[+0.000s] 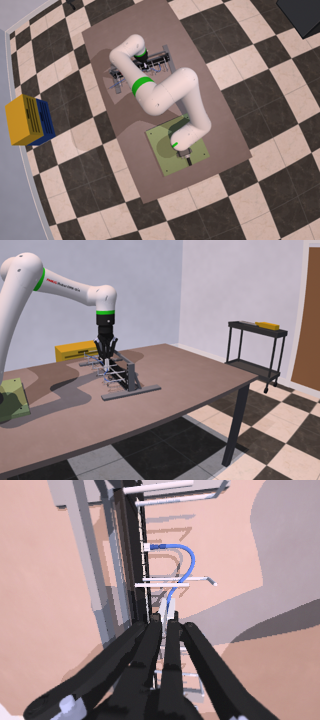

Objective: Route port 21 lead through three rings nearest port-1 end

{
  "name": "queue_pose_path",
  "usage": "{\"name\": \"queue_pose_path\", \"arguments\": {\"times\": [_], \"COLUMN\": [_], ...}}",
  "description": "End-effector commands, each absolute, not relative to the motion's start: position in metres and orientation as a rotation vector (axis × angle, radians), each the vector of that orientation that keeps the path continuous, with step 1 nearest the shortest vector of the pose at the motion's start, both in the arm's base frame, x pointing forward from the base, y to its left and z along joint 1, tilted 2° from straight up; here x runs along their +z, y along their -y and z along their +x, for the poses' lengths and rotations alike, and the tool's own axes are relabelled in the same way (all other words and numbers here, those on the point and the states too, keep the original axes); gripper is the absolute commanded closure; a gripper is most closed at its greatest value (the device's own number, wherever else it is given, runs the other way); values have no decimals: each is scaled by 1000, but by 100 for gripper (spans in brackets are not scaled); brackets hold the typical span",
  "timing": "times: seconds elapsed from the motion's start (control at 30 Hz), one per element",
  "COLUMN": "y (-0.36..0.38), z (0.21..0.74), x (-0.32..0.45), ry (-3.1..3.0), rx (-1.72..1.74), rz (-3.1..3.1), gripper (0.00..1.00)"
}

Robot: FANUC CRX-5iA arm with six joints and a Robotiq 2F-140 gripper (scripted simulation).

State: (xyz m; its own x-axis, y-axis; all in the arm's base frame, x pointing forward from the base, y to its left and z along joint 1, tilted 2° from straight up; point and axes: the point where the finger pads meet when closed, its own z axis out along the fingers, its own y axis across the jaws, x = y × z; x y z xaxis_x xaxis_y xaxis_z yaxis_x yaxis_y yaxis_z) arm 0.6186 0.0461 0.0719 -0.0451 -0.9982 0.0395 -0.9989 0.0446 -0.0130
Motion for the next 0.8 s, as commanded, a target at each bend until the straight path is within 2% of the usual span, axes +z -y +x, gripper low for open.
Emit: {"name": "queue_pose_path", "arguments": {"times": [0.0,0.03,0.77], "y": [-45,-45,-45], "z": [619,619,619], "x": [72,72,72], "ry": [2256,2256,2256], "rx": [60,60,60], "rz": [2157,2157,2157], "gripper": [100,80,80]}}
